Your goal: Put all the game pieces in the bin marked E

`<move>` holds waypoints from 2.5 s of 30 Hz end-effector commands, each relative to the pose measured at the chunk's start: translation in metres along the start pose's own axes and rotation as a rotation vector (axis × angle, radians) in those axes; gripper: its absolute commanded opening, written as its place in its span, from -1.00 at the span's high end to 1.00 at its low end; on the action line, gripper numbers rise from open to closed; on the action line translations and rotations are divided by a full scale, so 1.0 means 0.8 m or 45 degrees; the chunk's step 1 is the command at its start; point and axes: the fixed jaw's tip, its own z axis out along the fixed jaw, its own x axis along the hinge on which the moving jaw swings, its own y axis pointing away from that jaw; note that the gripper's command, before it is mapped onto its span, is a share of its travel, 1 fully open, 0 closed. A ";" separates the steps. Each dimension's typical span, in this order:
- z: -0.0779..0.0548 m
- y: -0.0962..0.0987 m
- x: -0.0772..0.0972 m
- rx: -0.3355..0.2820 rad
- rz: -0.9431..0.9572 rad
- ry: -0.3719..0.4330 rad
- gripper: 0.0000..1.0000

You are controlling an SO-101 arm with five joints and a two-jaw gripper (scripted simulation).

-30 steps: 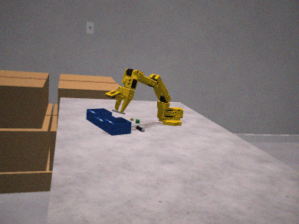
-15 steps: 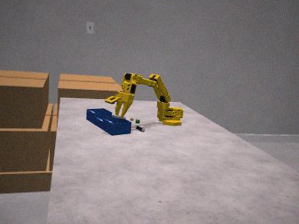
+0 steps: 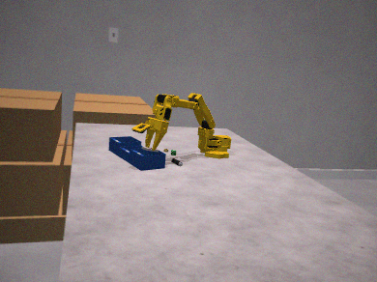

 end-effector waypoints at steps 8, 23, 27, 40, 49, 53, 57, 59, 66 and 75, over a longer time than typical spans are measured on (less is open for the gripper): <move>-0.010 0.003 -0.012 -0.004 -0.022 -0.111 1.00; 0.003 0.003 -0.010 -0.004 -0.022 -0.111 1.00; -0.004 0.003 -0.012 -0.005 -0.022 -0.158 1.00; -0.004 0.003 -0.012 -0.005 -0.022 -0.158 1.00; -0.002 0.003 -0.012 -0.005 -0.022 -0.158 1.00; 0.002 0.003 -0.012 -0.005 -0.022 -0.158 1.00; 0.003 0.003 -0.011 -0.005 -0.022 -0.158 1.00; 0.004 0.003 -0.011 -0.005 -0.022 -0.158 1.00; 0.006 0.003 -0.011 -0.005 -0.022 -0.158 1.00; 0.011 0.003 -0.010 -0.005 -0.022 -0.158 1.00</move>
